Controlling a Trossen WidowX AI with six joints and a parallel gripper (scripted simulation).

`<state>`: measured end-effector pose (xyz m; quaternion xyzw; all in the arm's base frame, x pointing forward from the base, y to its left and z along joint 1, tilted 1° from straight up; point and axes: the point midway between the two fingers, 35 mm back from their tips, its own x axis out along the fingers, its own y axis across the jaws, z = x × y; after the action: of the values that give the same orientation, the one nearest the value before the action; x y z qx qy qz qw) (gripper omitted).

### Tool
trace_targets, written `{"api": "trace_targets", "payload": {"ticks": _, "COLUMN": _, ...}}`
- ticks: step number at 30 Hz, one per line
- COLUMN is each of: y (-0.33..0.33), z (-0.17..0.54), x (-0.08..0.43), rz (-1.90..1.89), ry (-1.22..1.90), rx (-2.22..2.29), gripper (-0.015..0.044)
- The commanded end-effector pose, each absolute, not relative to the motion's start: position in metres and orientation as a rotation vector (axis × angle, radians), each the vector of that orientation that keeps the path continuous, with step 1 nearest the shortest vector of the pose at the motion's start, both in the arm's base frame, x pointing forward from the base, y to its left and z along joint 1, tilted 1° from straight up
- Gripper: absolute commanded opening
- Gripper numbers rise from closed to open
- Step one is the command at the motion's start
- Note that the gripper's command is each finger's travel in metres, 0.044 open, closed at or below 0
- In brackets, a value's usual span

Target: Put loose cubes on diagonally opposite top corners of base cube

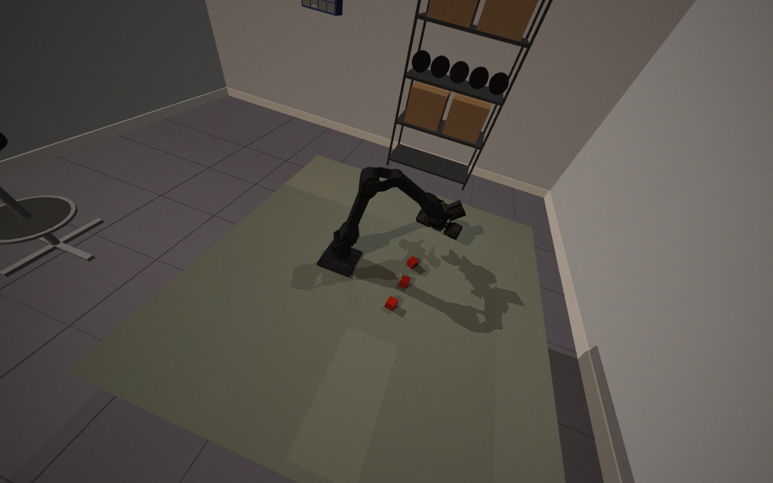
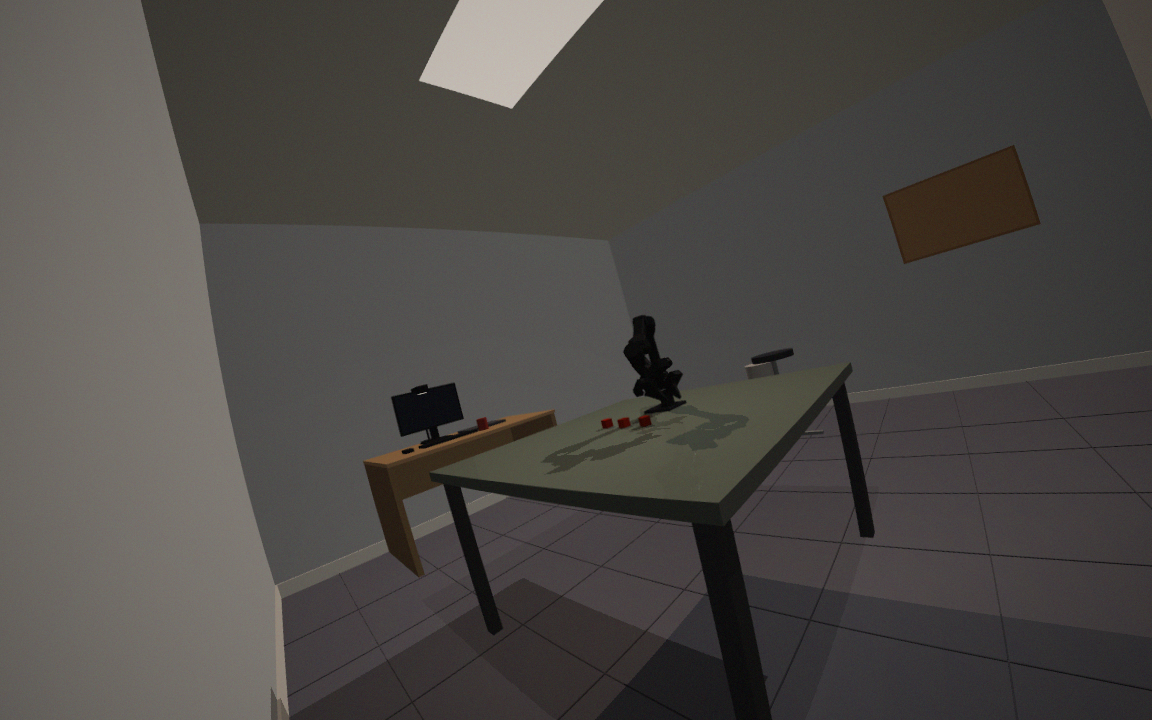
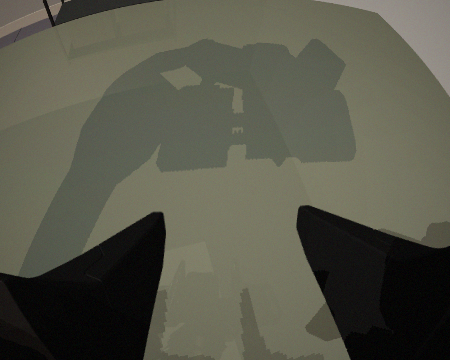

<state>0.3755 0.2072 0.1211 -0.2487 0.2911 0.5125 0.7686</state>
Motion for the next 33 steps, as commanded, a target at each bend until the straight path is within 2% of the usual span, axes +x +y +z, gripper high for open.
{"api": "trace_targets", "payload": {"ticks": 1, "y": 0.161, "z": 0.125, "x": 0.381, "rz": 1.038, "ry": 0.697, "rx": -0.653, "gripper": 0.0265}}
{"api": "trace_targets", "payload": {"ticks": 11, "y": 0.058, "z": 0.13, "x": 0.362, "rz": 0.955, "ry": 0.915, "rx": -0.87, "gripper": 0.0265}}
{"api": "trace_targets", "payload": {"ticks": 22, "y": -0.038, "z": 0.149, "x": 0.302, "rz": 1.002, "ry": 1.192, "rx": -1.041, "gripper": 0.0265}}
{"api": "trace_targets", "payload": {"ticks": 26, "y": -0.057, "z": 0.157, "x": 0.282, "rz": 1.037, "ry": 1.259, "rx": -1.068, "gripper": 0.0265}}
{"api": "trace_targets", "payload": {"ticks": 33, "y": -0.059, "z": 0.156, "x": 0.28, "rz": 1.042, "ry": 1.267, "rx": -1.071, "gripper": 0.0265}}
